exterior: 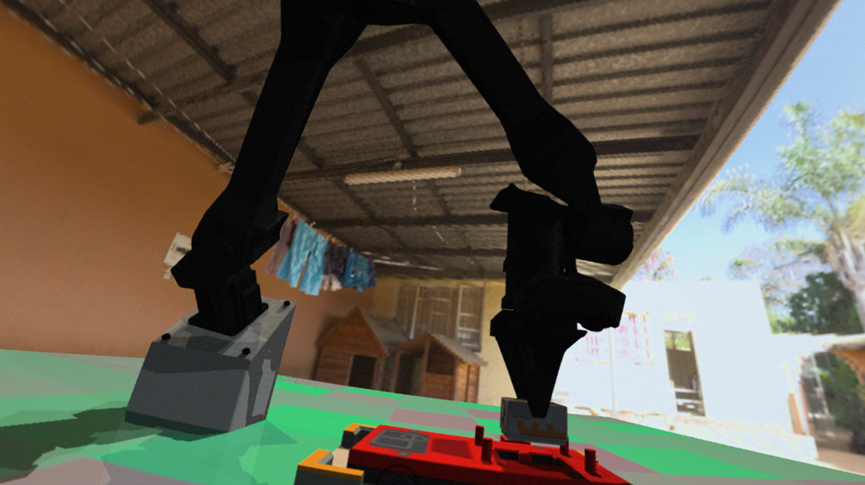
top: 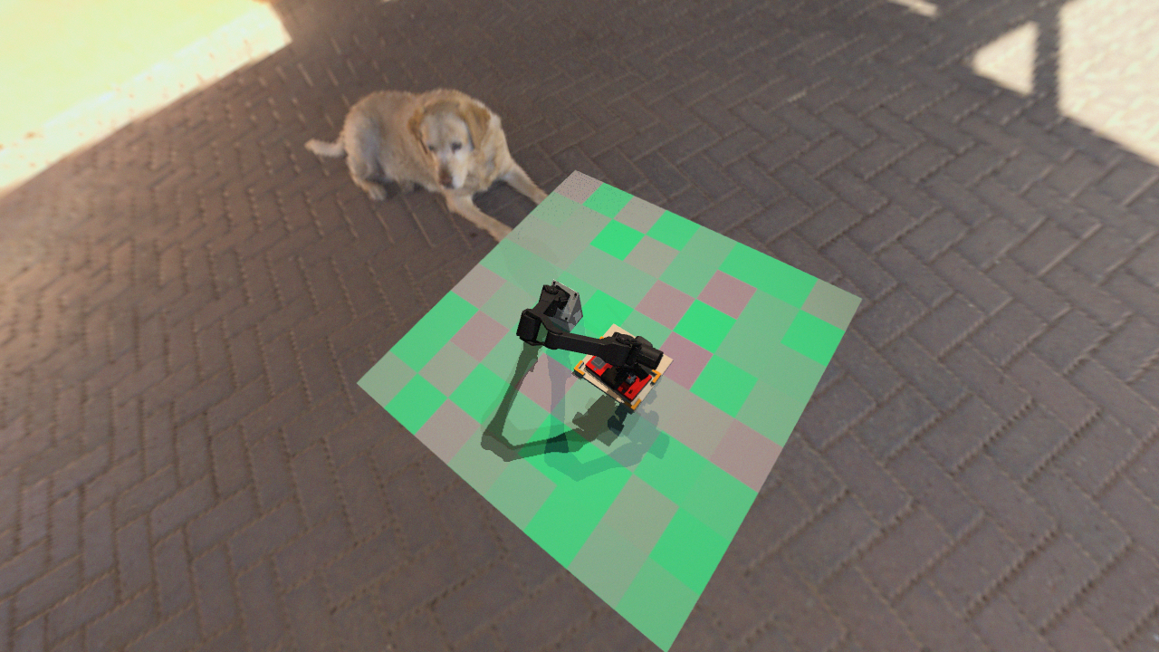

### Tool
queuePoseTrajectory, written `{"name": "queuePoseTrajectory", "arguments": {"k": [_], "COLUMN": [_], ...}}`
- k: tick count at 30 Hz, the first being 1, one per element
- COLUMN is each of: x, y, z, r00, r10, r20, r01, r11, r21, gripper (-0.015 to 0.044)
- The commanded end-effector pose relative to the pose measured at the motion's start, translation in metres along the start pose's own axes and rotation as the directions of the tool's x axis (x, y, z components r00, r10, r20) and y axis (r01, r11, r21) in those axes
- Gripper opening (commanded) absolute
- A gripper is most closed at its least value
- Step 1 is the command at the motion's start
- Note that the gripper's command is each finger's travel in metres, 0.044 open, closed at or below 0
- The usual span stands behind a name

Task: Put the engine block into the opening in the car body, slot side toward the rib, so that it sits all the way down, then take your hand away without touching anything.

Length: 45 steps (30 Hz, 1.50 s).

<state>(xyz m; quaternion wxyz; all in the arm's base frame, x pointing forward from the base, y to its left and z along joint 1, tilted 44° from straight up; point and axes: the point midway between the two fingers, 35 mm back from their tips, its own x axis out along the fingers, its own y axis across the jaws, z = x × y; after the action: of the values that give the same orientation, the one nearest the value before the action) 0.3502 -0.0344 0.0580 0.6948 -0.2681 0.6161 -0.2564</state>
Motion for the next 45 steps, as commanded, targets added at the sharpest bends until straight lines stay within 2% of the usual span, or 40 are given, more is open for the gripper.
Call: {"name": "queuePoseTrajectory", "arguments": {"k": [1,45], "x": [0.002,0.012], "y": [0.0,0.0], "z": [0.0,-0.001], "r00": [1.0,1.0], "r10": [-0.004,-0.004], "r20": [-0.001,-0.001], "r01": [0.004,0.004], "r11": [1.0,1.0], "r21": [-0.004,-0.004], "gripper": [0.0158,0.0158]}}
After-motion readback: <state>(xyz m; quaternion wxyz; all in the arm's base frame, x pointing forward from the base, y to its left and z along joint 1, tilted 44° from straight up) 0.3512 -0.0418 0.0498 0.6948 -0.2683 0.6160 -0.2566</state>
